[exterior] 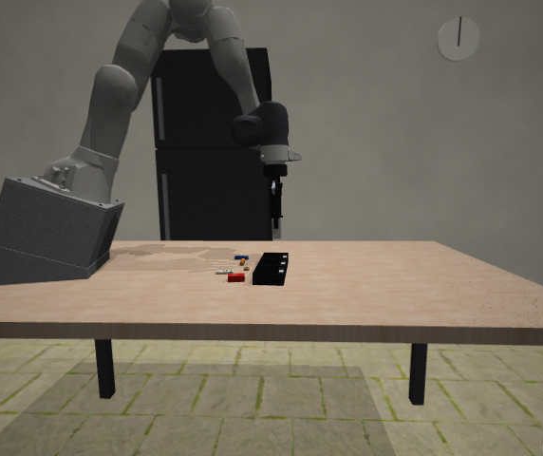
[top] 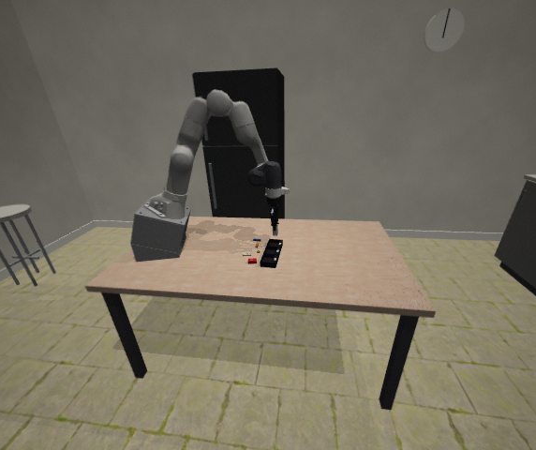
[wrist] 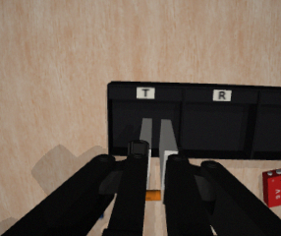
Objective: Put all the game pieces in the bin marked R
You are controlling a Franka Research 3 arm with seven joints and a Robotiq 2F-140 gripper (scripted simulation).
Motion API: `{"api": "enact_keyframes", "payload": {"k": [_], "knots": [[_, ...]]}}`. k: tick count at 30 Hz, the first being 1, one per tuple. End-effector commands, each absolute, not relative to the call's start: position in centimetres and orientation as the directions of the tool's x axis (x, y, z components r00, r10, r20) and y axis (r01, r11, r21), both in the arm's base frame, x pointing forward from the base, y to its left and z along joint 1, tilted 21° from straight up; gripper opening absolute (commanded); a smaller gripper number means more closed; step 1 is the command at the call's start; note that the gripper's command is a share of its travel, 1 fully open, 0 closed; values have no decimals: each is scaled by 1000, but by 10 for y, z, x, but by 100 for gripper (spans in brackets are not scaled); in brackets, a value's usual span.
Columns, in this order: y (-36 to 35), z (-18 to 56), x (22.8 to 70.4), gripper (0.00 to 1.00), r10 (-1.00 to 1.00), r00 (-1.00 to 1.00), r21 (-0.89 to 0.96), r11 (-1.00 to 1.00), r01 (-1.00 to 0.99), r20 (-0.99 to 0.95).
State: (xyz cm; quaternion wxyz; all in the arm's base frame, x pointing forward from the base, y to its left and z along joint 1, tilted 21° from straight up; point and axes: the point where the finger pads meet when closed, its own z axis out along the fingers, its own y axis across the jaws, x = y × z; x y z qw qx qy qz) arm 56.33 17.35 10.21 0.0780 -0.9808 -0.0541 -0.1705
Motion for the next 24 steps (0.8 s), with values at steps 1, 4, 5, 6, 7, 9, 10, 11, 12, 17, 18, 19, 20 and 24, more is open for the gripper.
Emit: {"api": "enact_keyframes", "payload": {"k": [1, 4, 5, 6, 7, 9, 10, 11, 12, 17, 18, 19, 20, 24], "knots": [[171, 119, 552, 5, 52, 945, -138, -985, 101, 322], [167, 143, 544, 5, 52, 945, -138, -985, 101, 322], [165, 151, 542, 5, 52, 945, -138, -985, 101, 322], [164, 159, 539, 5, 52, 945, -138, -985, 101, 322], [163, 166, 536, 5, 52, 945, -138, -985, 101, 322], [160, 182, 531, 5, 52, 945, -138, -985, 101, 322], [159, 189, 529, 5, 52, 945, -138, -985, 101, 322], [159, 189, 529, 5, 52, 945, -138, -985, 101, 322], [159, 189, 529, 5, 52, 945, -138, -985, 101, 322], [159, 189, 529, 5, 52, 945, -138, -985, 101, 322], [159, 189, 529, 5, 52, 945, -138, -985, 101, 322], [159, 189, 529, 5, 52, 945, -138, -985, 101, 322], [159, 189, 529, 5, 52, 945, -138, -985, 101, 322], [159, 189, 529, 5, 52, 945, -138, -985, 101, 322]]}}
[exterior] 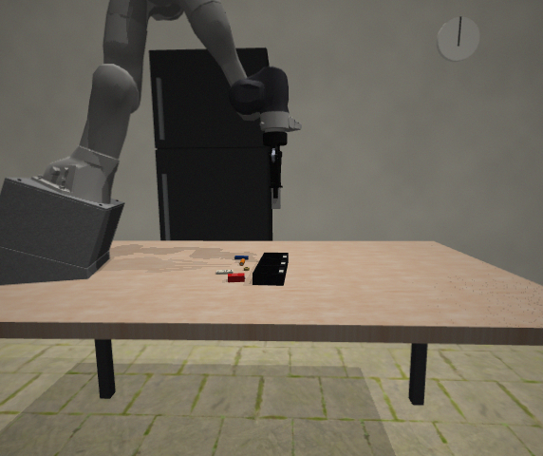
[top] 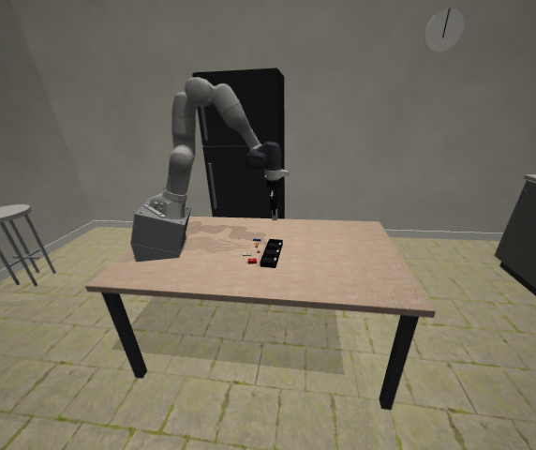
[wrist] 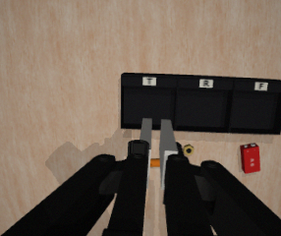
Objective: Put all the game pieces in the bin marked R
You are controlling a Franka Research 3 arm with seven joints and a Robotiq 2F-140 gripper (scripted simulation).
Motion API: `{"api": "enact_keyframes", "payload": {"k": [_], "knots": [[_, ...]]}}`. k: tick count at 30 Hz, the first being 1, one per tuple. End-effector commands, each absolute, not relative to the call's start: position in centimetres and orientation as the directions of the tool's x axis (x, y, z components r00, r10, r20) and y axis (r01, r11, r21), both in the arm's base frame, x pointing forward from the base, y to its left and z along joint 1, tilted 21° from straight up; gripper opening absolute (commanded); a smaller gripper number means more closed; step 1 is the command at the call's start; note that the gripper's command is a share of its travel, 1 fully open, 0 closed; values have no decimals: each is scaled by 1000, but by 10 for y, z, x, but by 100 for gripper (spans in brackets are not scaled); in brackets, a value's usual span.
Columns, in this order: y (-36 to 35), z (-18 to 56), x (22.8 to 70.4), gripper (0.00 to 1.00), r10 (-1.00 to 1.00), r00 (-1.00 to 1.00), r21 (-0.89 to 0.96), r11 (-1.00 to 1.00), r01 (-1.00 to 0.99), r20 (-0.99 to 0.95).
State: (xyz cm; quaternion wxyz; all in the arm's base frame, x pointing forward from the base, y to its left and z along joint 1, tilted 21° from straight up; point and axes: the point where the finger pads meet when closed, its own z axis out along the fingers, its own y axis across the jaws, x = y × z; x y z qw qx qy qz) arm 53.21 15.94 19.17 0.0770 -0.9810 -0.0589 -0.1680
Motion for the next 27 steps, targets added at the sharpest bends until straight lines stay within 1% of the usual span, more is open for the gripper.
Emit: {"api": "enact_keyframes", "payload": {"k": [1, 12, 13, 16, 24, 26, 27], "knots": [[159, 189, 529, 5, 52, 945, -138, -985, 101, 322], [159, 189, 529, 5, 52, 945, -138, -985, 101, 322], [155, 183, 525, 25, 3, 949, -154, -987, 54, 315], [144, 163, 515, 25, -122, 948, -193, -979, -66, 292], [115, 109, 489, 25, -292, 930, -235, -942, -240, 223], [115, 109, 489, 25, -292, 930, -235, -942, -240, 223], [112, 102, 486, 25, -350, 915, -244, -922, -300, 200]]}}
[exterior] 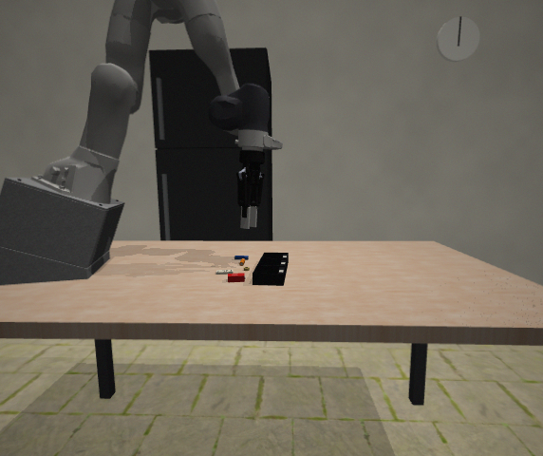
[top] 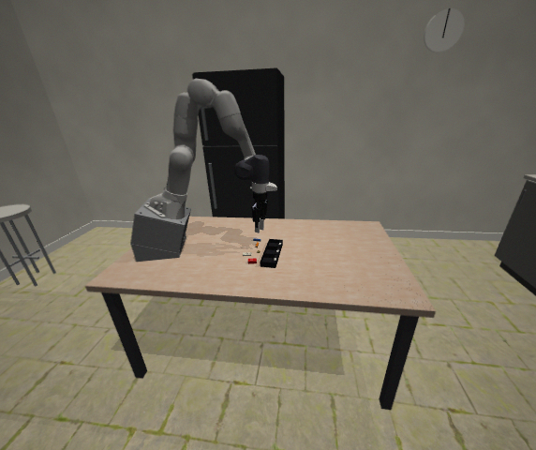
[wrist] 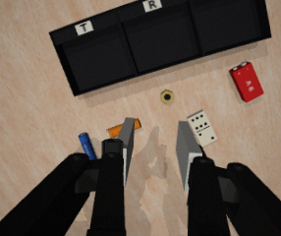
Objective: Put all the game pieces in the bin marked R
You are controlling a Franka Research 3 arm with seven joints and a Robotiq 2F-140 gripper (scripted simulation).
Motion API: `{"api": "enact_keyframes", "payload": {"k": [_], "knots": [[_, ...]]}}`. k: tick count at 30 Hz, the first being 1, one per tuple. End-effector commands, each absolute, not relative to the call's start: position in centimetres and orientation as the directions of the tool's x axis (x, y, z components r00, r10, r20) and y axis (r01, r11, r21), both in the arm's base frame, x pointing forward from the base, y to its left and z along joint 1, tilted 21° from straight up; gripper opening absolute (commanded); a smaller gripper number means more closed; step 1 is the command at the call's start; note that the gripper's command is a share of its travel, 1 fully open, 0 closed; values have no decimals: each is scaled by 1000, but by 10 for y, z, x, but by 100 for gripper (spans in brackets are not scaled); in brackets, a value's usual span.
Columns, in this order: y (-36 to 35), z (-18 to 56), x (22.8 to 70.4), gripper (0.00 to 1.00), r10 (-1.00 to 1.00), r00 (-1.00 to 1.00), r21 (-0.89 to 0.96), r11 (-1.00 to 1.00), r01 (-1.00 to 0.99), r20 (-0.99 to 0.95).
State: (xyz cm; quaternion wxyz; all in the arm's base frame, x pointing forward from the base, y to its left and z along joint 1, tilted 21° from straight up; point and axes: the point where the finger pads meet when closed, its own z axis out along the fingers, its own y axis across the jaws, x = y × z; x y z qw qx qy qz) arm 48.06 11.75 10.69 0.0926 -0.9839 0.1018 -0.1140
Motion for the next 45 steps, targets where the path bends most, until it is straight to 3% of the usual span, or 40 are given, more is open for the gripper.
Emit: {"api": "enact_keyframes", "payload": {"k": [1, 12, 21, 45], "knots": [[108, 95, 482, 25, -371, 909, -248, -914, -320, 193], [68, 21, 446, 25, -631, 772, -258, -761, -595, 81], [67, 19, 445, 25, -789, 615, -258, -596, -760, 12], [67, 19, 445, 25, -978, 123, -270, -75, -960, -168]]}}
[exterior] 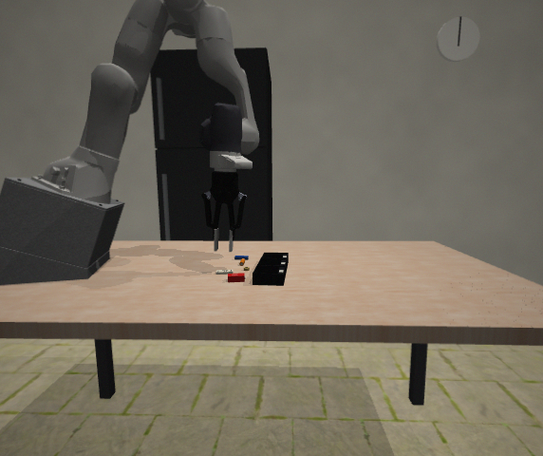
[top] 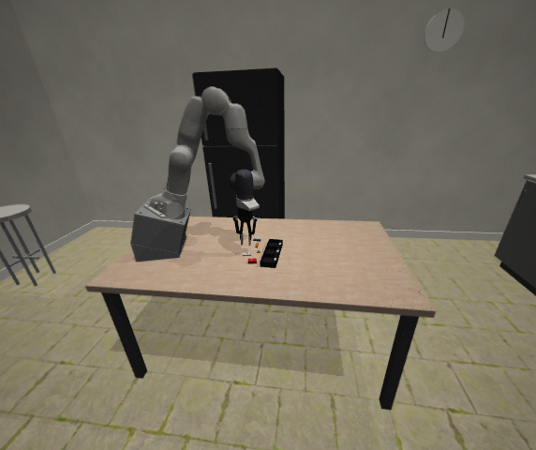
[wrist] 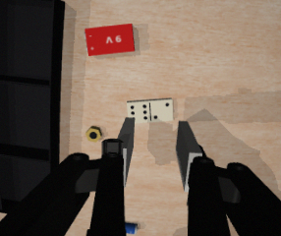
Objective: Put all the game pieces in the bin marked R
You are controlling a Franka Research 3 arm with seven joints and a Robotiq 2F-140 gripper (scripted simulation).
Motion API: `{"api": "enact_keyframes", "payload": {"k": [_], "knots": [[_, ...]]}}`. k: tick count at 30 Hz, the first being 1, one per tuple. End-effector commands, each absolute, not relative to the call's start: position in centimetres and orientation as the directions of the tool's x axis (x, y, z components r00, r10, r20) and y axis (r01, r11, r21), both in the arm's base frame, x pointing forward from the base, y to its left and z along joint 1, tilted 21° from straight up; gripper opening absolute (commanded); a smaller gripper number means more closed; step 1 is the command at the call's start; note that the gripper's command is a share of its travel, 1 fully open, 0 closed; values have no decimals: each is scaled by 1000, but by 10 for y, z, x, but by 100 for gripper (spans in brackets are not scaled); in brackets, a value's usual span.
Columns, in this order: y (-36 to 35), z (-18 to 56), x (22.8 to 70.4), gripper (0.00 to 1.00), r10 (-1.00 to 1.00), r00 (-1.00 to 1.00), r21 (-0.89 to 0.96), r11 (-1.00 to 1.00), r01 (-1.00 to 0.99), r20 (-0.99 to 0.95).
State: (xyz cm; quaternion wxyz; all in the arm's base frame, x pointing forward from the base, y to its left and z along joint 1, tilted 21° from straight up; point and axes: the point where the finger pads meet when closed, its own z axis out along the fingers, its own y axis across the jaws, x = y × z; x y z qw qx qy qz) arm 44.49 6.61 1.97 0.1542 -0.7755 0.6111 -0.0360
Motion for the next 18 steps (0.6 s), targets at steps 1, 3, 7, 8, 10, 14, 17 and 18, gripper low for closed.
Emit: {"api": "enact_keyframes", "payload": {"k": [1, 3, 7, 8, 10, 14, 17, 18], "knots": [[67, 19, 445, 25, -979, 101, -268, -51, -962, -176], [67, 19, 445, 25, -980, 58, -264, -5, -964, -191], [68, 19, 445, 25, -976, -19, -256, 75, -964, -216], [68, 19, 445, 25, -974, -40, -253, 98, -963, -223], [68, 19, 445, 25, -968, -83, -247, 143, -958, -237], [68, 19, 445, 25, -950, -168, -233, 232, -945, -265], [68, 19, 445, 25, -931, -230, -221, 297, -929, -283], [68, 19, 445, 25, -924, -251, -216, 318, -923, -289]]}}
